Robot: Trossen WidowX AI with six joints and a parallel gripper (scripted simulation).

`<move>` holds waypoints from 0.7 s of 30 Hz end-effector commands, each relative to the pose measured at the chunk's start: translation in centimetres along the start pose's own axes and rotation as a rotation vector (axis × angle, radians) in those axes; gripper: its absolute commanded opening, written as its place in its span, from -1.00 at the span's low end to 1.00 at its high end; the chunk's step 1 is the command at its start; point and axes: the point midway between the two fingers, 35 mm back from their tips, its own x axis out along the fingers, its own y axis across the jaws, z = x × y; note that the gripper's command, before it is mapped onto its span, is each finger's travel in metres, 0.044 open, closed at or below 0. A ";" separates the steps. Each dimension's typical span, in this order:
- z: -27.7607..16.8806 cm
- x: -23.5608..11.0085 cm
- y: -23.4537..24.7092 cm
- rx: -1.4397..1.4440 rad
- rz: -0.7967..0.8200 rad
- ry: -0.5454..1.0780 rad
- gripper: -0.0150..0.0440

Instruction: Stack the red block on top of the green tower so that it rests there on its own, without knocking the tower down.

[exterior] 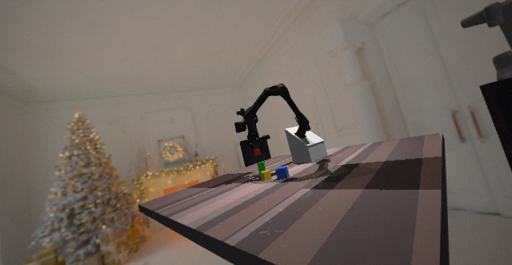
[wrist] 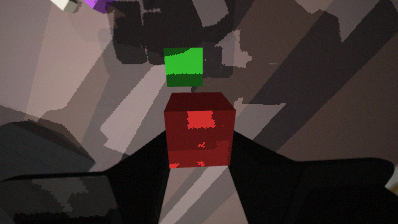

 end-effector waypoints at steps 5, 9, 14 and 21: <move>4.4 -0.1 0.9 -0.008 -0.001 -0.004 -0.49; 4.2 0.2 1.0 -0.008 -0.001 -0.004 -0.49; 3.1 1.4 1.1 -0.007 -0.001 -0.004 -0.49; 3.1 3.2 1.1 -0.007 -0.001 -0.004 -0.49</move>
